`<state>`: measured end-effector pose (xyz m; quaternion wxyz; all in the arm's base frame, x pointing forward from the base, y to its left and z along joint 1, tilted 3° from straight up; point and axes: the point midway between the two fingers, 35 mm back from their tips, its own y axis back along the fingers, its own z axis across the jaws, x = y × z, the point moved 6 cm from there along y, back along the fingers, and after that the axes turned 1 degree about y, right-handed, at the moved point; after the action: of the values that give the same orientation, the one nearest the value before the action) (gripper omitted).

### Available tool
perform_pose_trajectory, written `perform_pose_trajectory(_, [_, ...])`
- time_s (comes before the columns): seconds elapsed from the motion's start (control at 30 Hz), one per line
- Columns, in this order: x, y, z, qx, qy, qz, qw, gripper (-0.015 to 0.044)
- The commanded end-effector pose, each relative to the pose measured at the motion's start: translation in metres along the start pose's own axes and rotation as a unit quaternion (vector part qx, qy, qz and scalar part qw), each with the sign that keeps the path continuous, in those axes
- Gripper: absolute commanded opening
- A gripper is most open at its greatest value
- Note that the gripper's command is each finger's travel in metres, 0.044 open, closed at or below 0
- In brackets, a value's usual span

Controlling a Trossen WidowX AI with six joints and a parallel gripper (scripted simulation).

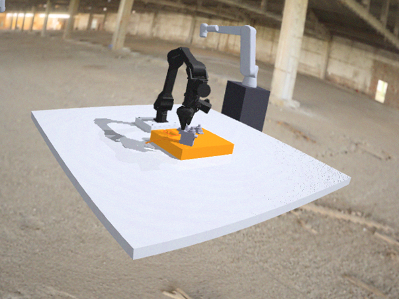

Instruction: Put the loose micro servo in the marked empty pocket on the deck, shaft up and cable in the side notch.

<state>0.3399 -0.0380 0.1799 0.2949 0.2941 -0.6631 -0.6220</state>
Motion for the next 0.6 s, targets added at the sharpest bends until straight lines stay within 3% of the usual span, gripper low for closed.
perform_pose_trajectory(0.0, [-0.001, -0.005, 0.0, -0.003, 0.002, -0.002, 1.0, 0.044])
perform_pose_trajectory(0.47, [-0.001, -0.024, 0.0, -0.003, 0.002, -0.002, 1.0, 0.044])
perform_pose_trajectory(0.57, [-0.001, -0.024, 0.0, -0.003, 0.002, -0.002, 1.0, 0.0361])
